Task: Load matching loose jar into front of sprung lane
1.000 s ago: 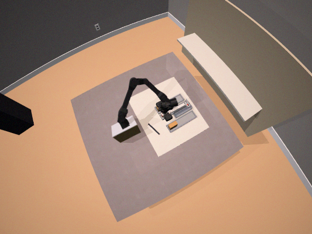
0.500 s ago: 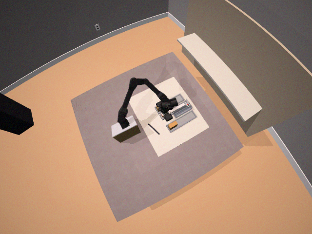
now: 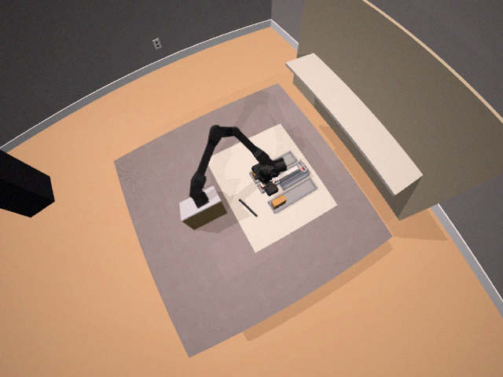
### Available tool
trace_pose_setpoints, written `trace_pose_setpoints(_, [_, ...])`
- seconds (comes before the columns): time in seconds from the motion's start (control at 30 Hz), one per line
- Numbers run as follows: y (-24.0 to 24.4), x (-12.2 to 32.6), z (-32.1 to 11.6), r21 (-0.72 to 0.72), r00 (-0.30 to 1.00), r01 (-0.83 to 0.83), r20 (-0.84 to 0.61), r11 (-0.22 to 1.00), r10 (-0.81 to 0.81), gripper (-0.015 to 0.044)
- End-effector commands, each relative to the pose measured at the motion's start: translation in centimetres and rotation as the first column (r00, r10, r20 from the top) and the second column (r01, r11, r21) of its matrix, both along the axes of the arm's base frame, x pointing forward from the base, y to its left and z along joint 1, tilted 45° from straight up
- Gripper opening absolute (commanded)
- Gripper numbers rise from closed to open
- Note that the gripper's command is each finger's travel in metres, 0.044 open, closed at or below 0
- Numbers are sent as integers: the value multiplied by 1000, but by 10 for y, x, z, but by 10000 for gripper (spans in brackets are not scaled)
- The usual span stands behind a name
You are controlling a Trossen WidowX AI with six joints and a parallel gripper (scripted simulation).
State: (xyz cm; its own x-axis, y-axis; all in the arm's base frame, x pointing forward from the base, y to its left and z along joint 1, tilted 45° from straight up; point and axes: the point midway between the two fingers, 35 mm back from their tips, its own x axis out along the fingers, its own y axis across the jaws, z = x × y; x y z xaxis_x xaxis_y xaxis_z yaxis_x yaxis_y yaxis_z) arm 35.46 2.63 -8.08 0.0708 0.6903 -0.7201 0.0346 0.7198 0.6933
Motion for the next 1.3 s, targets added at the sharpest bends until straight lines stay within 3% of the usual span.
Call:
trace_pose_setpoints(0.0, [1,4,1,6,1000,5,18,1000,-5,0])
trace_pose_setpoints(1.27, [8,1,-7,6,1000,4,18,1000,-5,0])
